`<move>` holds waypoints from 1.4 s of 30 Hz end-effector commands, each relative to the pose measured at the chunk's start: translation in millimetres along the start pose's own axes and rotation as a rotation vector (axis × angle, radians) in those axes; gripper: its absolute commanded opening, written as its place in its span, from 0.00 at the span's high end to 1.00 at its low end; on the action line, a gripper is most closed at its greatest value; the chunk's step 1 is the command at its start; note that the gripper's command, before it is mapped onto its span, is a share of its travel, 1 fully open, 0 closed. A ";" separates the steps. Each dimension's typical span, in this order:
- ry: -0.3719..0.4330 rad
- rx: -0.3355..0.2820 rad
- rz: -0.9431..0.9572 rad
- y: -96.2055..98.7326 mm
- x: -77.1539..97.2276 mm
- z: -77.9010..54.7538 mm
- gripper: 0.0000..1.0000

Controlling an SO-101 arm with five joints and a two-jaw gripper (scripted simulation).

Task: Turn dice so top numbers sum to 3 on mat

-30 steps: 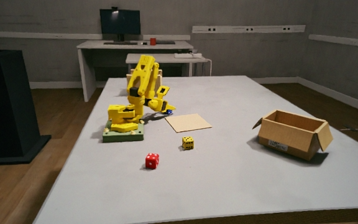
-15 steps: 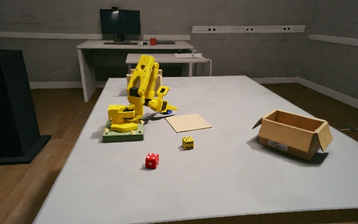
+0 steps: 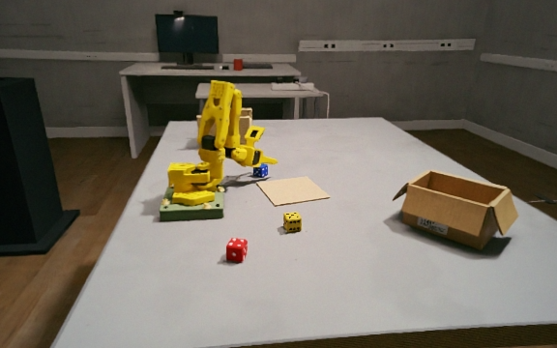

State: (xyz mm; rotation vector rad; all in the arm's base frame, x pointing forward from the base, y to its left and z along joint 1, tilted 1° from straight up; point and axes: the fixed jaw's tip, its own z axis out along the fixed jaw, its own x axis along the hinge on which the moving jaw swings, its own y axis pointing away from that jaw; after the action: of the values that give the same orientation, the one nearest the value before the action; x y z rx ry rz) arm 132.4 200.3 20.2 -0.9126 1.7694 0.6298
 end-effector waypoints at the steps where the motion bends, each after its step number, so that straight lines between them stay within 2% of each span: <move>1: 0.019 0.004 -0.006 -1.1 -6.6 -2.7 0.64; 6: 0.019 0.004 -0.006 -0.9 -18.7 -9.3 0.64; 12: 0.019 0.004 -0.006 -0.8 -25.0 -14.7 0.64; 37: 0.018 0.004 -0.006 -0.8 -25.9 -15.3 0.64; 42: -0.024 0.004 -0.006 -0.8 -34.9 -15.9 0.64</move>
State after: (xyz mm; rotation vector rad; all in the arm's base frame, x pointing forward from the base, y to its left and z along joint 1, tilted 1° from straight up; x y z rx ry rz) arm 131.1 198.4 53.6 -0.9108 1.7658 0.6312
